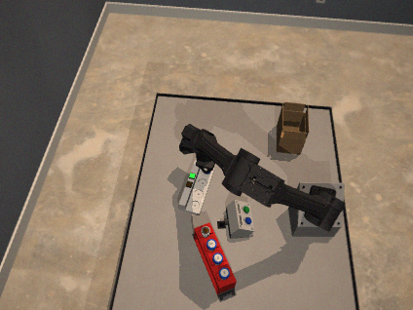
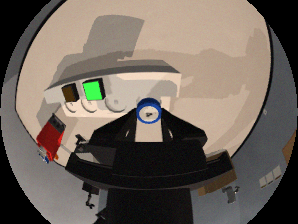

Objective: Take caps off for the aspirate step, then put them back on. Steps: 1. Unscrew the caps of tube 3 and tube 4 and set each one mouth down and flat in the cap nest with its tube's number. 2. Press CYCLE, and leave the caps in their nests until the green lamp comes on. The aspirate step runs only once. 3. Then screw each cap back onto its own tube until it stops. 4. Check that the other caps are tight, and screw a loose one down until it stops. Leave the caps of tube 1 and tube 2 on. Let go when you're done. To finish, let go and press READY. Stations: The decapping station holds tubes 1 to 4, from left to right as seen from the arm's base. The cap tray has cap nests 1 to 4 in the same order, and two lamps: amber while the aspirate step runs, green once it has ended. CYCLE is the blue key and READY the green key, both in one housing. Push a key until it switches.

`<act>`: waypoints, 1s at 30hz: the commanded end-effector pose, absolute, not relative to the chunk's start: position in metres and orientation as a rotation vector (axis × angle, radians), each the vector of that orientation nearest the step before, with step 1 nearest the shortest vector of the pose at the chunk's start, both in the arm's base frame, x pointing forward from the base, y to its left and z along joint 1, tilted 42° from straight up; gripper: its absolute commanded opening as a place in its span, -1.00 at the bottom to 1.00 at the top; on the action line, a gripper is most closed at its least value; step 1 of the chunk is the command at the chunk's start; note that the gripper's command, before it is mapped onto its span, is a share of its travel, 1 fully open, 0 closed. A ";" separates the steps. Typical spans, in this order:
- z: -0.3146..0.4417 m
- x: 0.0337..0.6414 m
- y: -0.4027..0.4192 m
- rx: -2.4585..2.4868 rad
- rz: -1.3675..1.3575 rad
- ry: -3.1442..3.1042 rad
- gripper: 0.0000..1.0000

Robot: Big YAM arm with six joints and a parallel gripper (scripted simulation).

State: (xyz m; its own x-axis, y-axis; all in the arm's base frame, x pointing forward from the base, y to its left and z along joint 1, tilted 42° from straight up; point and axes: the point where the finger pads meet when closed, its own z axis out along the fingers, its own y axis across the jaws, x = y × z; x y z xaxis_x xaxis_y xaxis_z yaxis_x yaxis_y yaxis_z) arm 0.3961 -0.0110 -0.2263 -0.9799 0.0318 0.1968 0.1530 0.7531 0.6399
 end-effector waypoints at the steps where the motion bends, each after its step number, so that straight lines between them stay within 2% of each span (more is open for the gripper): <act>1: -0.201 0.424 -0.041 -0.137 -1.040 -2.840 -1.00; 7: -0.200 0.416 -0.039 -0.111 -1.038 -2.797 -1.00; 21: -0.131 0.434 -0.104 -0.135 -1.030 -2.849 -1.00; 24: -0.142 0.429 -0.087 -0.097 -1.032 -2.802 -1.00; 27: -0.129 0.430 -0.111 -0.143 -1.035 -2.826 -1.00; 30: -0.109 0.414 -0.068 0.252 -1.095 -2.857 -1.00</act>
State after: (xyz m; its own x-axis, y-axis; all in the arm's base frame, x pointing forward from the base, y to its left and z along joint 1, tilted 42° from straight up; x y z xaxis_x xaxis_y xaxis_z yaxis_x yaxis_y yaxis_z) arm 0.4117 -0.0876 -0.1322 -0.9900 -0.0137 0.1401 0.0821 0.7524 0.6536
